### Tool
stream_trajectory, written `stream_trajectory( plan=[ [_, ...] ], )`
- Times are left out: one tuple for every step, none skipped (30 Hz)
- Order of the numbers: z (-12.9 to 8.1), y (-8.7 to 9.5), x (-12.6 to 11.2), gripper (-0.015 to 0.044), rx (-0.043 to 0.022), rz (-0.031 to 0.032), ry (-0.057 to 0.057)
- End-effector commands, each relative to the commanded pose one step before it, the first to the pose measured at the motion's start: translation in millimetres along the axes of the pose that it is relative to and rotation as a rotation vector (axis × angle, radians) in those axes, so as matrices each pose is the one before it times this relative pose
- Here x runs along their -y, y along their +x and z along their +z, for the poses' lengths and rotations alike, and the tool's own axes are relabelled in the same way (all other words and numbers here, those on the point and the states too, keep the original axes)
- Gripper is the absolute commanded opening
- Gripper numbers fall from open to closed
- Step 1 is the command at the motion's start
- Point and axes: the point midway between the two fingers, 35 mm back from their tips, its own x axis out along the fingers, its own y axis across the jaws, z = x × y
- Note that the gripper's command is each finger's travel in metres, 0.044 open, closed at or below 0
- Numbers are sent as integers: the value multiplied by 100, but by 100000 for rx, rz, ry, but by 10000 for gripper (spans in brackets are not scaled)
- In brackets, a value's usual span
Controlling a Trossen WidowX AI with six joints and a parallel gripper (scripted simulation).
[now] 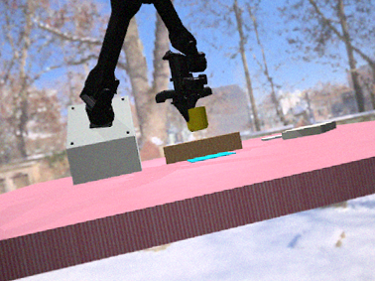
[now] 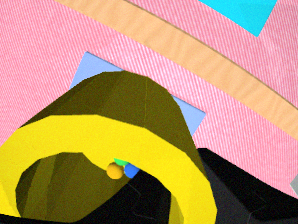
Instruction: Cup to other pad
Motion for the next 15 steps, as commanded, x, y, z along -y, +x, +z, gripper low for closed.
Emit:
stream_trajectory(
  plan=[
    [767, 67, 623, 0, 518, -615, -914],
    [187, -10, 102, 0, 5, -8, 3],
    [187, -10, 102, 0, 5, -8, 2],
    [186, -10, 102, 0, 5, -8, 2],
    [186, -10, 102, 0, 5, -8, 1],
    [186, -9, 103, 0, 6, -8, 1],
    [186, -9, 103, 0, 6, -7, 1],
    [186, -9, 103, 0, 6, -7, 0],
    [186, -9, 104, 0, 6, -7, 0],
    [187, -9, 104, 0, 6, -7, 0],
    [186, -8, 104, 0, 6, -7, 0],
    [186, -8, 104, 0, 6, -7, -1],
    [186, -8, 105, 0, 7, -7, -1],
    [186, -8, 105, 0, 7, -7, -1],
    [185, -8, 105, 0, 7, -7, -1]
  ],
)
